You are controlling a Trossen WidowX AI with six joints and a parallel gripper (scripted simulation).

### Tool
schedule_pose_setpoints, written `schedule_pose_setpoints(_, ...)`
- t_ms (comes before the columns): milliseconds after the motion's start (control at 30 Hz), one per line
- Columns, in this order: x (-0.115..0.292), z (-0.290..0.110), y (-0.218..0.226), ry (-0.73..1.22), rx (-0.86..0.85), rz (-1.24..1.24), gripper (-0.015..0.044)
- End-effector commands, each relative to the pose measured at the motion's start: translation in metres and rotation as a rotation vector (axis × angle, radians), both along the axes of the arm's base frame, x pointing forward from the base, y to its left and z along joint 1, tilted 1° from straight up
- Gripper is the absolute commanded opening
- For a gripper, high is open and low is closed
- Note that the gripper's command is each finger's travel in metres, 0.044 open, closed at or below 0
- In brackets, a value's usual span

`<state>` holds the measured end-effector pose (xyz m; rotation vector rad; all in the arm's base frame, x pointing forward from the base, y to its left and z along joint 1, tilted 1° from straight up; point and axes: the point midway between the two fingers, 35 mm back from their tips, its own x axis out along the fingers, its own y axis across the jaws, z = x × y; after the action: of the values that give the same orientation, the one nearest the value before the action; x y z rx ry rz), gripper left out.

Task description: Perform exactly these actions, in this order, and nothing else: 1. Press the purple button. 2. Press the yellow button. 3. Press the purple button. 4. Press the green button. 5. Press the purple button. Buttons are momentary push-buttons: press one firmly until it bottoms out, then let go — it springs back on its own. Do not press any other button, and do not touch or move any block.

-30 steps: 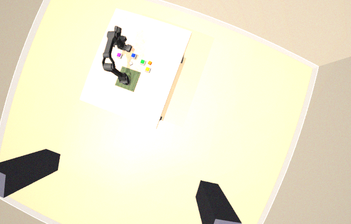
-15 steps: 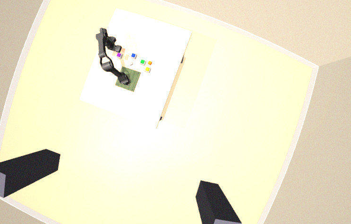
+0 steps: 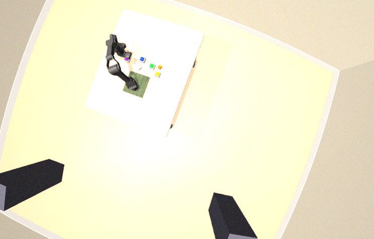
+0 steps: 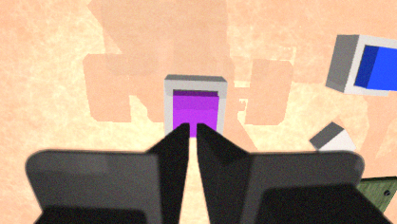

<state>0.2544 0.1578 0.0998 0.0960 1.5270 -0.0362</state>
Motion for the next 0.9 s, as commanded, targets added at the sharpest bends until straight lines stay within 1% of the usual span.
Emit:
schedule_pose_setpoints(0,-0.001,-0.011,-0.001,0.009,-0.009,-0.006,0.002)
schedule_pose_setpoints(433,-0.001,-0.032,-0.001,0.009,-0.009,-0.006,0.002)
schedule_pose_setpoints(867,-0.001,-0.033,-0.001,0.009,-0.009,-0.006,0.002)
